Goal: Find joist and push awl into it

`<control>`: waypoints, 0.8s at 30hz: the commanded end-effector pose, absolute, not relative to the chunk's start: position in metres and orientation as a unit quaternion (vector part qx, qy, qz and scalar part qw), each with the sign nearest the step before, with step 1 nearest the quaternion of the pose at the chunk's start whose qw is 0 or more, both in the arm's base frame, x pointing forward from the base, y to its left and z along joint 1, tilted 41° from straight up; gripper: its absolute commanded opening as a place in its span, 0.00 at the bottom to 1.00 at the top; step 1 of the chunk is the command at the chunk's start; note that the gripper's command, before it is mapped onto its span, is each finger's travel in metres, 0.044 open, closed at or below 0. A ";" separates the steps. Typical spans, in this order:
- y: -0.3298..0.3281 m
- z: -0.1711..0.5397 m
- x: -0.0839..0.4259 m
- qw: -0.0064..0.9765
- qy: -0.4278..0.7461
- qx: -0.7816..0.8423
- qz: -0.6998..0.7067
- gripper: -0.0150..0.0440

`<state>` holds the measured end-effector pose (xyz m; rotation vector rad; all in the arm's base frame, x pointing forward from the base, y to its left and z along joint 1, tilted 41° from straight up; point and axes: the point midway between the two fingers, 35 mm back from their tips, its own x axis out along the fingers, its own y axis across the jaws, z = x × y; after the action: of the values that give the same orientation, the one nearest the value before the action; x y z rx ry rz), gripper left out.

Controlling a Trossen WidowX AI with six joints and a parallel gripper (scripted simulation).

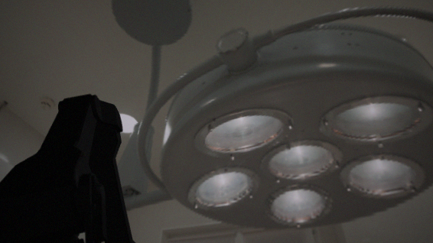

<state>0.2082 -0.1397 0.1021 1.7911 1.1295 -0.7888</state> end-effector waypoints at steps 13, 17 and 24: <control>-0.145 0.095 0.209 0.426 0.452 0.717 -0.316 0.48; -0.146 0.095 0.209 0.426 0.452 0.717 -0.316 0.65; -0.150 0.095 0.209 0.426 0.451 0.717 -0.317 0.90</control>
<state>0.2085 -0.1462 0.0946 1.7943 1.1310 -0.7913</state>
